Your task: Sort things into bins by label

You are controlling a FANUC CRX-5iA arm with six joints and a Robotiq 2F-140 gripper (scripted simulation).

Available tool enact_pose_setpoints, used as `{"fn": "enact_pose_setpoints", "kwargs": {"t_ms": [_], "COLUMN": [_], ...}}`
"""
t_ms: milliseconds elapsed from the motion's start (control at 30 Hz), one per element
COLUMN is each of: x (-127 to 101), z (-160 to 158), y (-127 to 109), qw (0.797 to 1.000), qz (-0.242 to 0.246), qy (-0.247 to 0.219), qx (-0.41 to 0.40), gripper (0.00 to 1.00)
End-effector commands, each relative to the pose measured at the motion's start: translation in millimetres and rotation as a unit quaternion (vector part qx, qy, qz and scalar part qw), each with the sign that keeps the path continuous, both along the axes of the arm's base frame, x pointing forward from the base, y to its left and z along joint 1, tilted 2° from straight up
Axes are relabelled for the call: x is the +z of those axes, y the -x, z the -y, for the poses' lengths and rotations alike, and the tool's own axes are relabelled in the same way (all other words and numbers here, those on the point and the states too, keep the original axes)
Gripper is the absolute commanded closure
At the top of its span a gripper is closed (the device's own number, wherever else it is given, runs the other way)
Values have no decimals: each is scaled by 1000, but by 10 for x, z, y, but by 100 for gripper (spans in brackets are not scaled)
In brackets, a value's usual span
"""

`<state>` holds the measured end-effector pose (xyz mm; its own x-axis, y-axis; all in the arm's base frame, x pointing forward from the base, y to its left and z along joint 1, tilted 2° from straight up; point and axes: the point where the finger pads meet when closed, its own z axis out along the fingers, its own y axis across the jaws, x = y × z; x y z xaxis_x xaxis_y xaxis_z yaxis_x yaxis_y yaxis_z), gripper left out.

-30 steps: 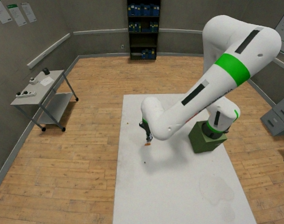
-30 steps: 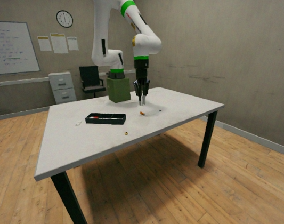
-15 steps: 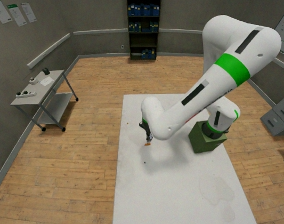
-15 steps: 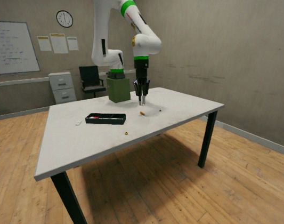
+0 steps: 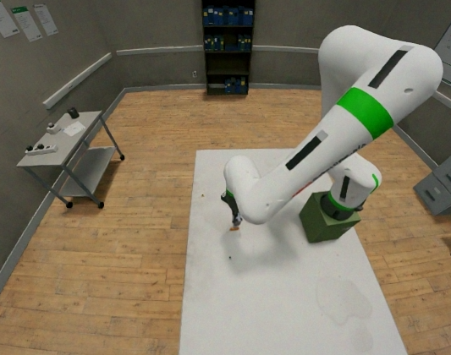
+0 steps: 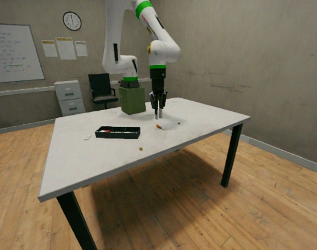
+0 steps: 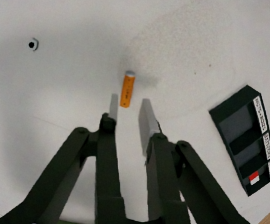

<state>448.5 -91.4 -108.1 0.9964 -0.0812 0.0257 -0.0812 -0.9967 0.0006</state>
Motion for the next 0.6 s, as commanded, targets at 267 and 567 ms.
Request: {"fn": "enact_pose_setpoints", "kwargs": {"t_ms": [267, 567], "x": [-444, -559], "z": [2, 3], "y": [-19, -21], "qw": [1000, 1000], "qz": [0, 0], "qy": [0, 0], "qx": [0, 0], "gripper": [74, 74]}}
